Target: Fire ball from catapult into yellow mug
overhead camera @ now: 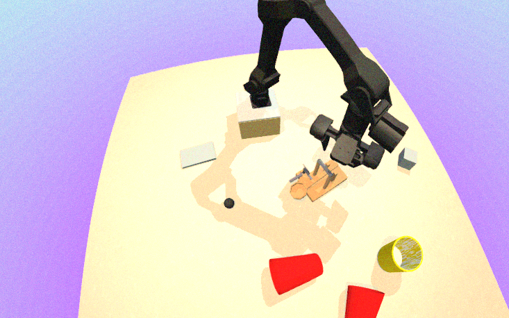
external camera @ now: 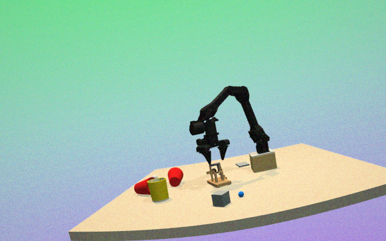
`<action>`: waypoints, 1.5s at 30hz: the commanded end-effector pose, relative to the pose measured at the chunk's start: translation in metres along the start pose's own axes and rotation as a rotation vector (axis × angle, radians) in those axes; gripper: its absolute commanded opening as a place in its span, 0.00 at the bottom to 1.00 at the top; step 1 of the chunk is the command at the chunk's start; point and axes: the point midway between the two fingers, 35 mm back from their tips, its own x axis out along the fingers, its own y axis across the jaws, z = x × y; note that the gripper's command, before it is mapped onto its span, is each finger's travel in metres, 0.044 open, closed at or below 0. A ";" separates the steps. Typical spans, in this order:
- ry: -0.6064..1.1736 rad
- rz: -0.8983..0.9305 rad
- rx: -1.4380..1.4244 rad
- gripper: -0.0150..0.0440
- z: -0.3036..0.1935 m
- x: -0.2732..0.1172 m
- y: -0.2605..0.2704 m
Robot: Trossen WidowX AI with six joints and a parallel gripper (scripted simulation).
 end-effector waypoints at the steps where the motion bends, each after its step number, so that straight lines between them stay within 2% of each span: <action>1: 0.000 -0.001 -0.124 1.00 0.000 -0.001 -0.001; 45: -0.003 -0.001 -1.644 1.00 -0.001 -0.006 -0.002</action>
